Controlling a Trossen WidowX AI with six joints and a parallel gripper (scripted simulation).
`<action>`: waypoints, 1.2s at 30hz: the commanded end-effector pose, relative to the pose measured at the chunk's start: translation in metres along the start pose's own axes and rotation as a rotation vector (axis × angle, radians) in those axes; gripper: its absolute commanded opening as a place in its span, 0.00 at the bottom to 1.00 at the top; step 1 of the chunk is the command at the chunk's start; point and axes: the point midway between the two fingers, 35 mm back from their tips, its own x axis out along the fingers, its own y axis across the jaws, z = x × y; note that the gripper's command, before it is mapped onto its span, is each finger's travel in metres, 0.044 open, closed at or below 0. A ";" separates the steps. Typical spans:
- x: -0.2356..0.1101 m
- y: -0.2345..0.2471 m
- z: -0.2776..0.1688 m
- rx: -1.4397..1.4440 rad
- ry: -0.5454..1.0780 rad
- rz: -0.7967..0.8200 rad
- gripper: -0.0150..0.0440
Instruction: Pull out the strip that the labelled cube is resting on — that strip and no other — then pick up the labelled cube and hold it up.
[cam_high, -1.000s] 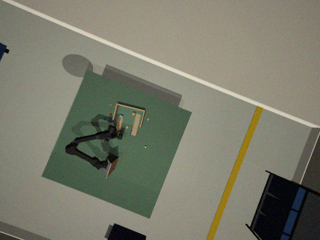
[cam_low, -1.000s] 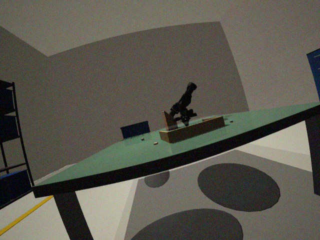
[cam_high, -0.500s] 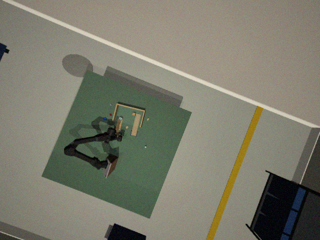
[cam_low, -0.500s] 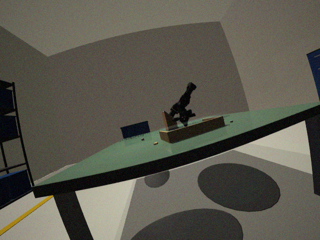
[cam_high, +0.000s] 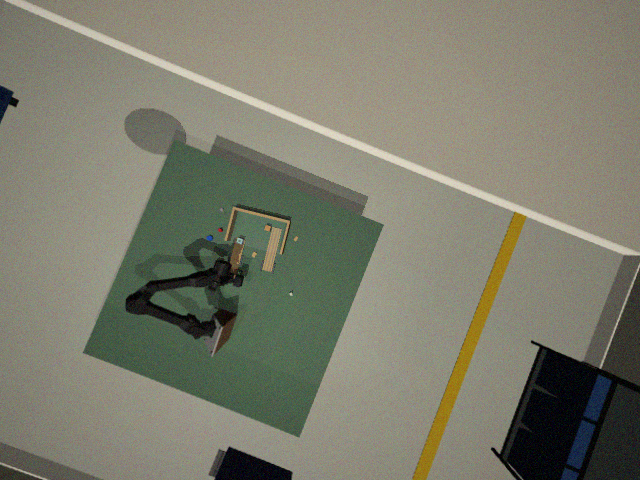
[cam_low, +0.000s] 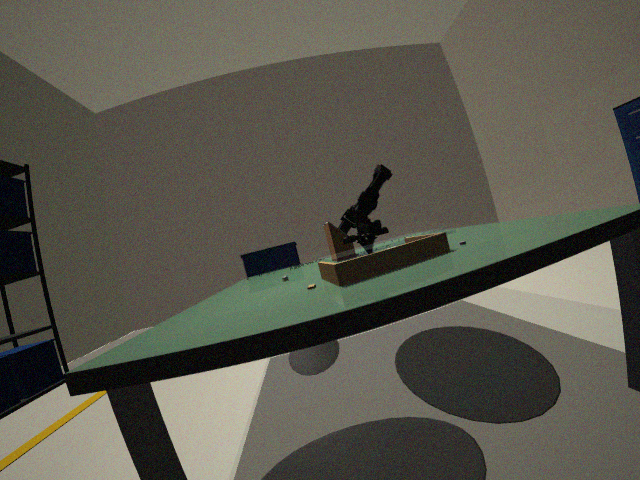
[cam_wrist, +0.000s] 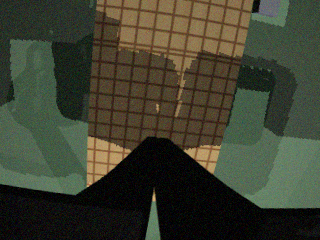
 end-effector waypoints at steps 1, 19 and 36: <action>0.005 0.000 -0.016 0.008 0.028 0.003 0.25; 0.004 0.000 -0.040 0.009 0.029 0.003 0.25; 0.004 0.000 -0.061 0.010 0.030 0.003 0.25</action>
